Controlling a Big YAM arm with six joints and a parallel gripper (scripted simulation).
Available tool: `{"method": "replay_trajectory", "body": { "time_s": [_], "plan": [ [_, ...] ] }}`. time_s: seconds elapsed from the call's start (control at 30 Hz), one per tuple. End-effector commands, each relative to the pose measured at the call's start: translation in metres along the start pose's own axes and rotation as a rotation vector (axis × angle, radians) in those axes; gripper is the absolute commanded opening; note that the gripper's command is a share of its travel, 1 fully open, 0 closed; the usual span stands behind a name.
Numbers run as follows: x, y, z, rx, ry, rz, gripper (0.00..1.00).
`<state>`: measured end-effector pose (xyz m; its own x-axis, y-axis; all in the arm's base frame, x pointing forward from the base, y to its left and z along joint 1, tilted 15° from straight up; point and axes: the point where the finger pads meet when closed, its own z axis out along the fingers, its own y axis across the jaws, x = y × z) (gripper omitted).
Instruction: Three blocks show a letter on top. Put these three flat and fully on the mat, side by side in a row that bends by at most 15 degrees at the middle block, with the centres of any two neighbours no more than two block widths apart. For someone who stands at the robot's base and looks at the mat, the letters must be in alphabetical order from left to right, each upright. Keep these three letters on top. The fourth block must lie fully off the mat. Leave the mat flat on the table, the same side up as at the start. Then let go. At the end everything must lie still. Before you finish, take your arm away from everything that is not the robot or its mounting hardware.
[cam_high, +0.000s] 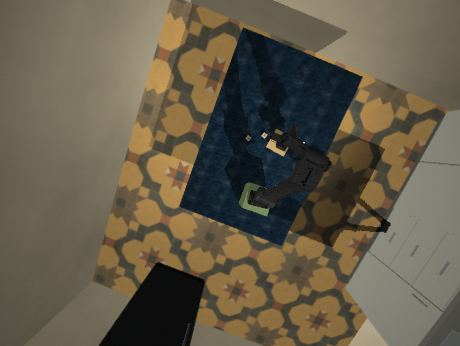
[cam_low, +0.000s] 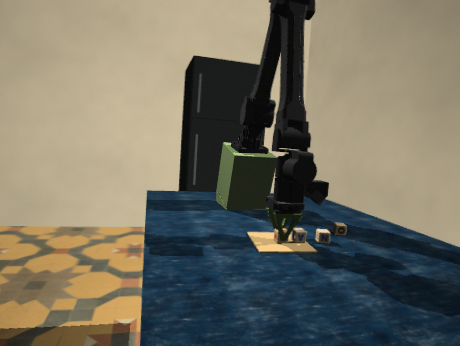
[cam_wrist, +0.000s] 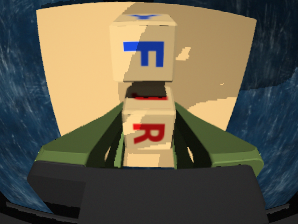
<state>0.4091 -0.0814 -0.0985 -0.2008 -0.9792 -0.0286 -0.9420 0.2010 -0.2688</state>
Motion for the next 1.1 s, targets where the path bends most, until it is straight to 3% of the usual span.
{"method": "replay_trajectory", "body": {
  "time_s": [0.0, 1.07],
  "plan": [
    [0.0069, 0.0128, 0.0024, -0.022, 0.002, 0.004, 0.25],
    [0.0077, 0.0174, 0.0024, -0.023, 0.002, 0.006, 0.25]
  ]
}}
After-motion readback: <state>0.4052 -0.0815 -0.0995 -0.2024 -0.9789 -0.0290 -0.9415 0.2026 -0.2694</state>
